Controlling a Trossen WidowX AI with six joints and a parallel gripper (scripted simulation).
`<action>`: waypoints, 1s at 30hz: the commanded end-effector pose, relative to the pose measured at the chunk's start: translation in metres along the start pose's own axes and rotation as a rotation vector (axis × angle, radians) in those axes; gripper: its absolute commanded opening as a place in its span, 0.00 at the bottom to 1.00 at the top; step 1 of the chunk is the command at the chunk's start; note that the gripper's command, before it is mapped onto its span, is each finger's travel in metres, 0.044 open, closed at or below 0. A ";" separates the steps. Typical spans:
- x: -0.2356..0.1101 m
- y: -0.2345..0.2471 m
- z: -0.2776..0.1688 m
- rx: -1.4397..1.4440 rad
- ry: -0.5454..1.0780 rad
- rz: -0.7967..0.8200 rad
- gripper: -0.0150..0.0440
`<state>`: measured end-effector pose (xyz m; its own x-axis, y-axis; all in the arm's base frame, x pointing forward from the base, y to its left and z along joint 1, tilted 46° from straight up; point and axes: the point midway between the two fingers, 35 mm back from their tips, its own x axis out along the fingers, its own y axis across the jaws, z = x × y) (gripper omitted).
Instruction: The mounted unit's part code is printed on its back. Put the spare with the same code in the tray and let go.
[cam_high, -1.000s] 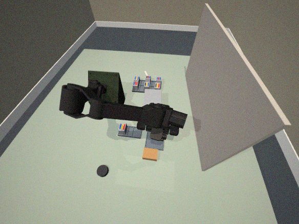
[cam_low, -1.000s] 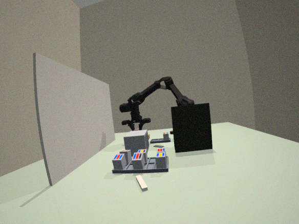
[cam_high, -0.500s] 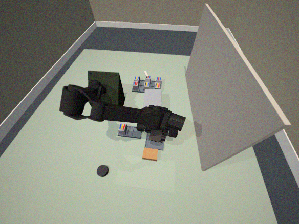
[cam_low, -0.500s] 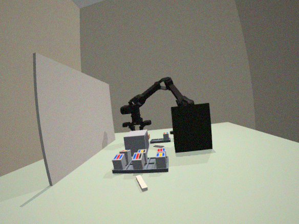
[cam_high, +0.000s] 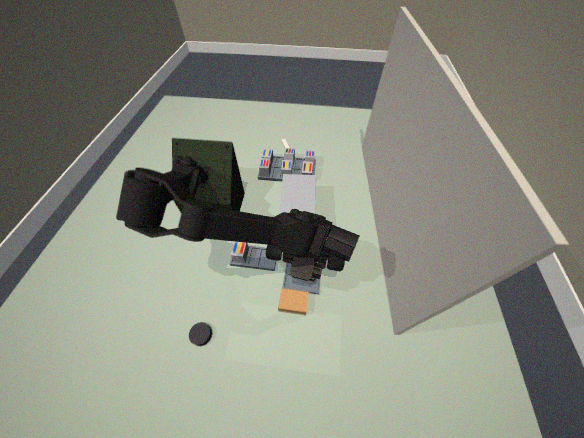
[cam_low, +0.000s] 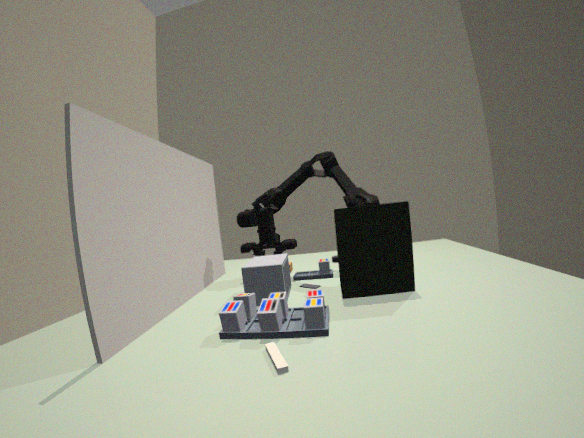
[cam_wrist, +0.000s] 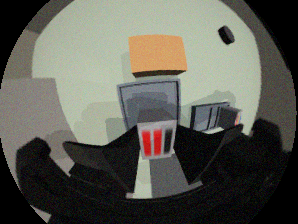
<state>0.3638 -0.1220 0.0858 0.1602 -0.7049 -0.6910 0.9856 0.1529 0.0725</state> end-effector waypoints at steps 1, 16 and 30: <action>0.003 -0.001 -0.001 -0.006 0.003 0.000 0.25; 0.003 -0.001 0.000 0.000 -0.001 0.000 0.83; -0.104 -0.001 -0.001 -0.007 0.007 0.000 1.00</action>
<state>0.3512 -0.0478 0.1497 0.1745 -0.6926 -0.6999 0.9819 0.1751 0.0715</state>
